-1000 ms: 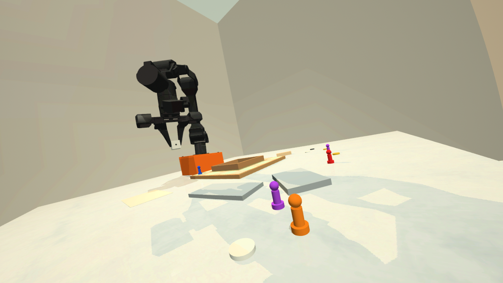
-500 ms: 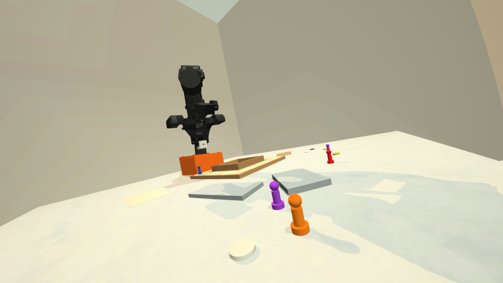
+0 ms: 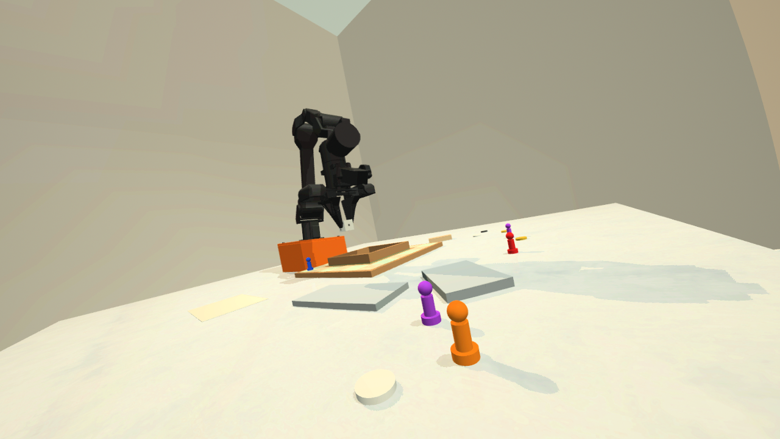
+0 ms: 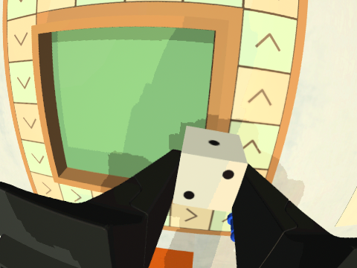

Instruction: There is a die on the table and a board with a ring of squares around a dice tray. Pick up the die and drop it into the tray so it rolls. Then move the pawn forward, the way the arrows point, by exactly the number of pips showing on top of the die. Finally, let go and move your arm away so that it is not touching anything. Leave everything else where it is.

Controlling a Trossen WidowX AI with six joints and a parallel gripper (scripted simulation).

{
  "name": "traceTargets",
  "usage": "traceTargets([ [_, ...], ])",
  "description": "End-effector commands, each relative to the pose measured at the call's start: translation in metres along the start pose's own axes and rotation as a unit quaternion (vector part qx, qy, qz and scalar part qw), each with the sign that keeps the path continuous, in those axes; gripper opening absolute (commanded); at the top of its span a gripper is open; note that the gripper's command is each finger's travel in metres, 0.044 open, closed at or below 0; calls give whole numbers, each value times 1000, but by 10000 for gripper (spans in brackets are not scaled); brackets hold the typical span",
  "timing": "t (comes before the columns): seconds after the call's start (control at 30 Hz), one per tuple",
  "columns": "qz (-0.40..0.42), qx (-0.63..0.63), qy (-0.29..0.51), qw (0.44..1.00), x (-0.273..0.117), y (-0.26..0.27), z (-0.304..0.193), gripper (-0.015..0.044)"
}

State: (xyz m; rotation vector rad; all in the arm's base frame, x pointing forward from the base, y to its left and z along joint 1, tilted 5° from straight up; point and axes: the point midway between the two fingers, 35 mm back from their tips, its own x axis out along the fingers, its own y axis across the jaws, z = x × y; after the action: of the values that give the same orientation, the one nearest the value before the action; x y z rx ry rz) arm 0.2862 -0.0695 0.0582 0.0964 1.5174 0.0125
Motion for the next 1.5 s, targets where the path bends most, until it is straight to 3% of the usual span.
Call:
traceTargets([
  [0.0, -1, -8, -4, 1000, 2, 18, -3, 0],
  [0.47, 3, -35, -15, 999, 14, 69, -18, 0],
  [0.83, 9, -30, -198, 980, 27, 66, -8, 0],
  [1.23, 16, -30, -391, 920, 34, 65, -6, 0],
  [1.47, 17, -31, -414, 909, 27, 66, -11, 0],
])
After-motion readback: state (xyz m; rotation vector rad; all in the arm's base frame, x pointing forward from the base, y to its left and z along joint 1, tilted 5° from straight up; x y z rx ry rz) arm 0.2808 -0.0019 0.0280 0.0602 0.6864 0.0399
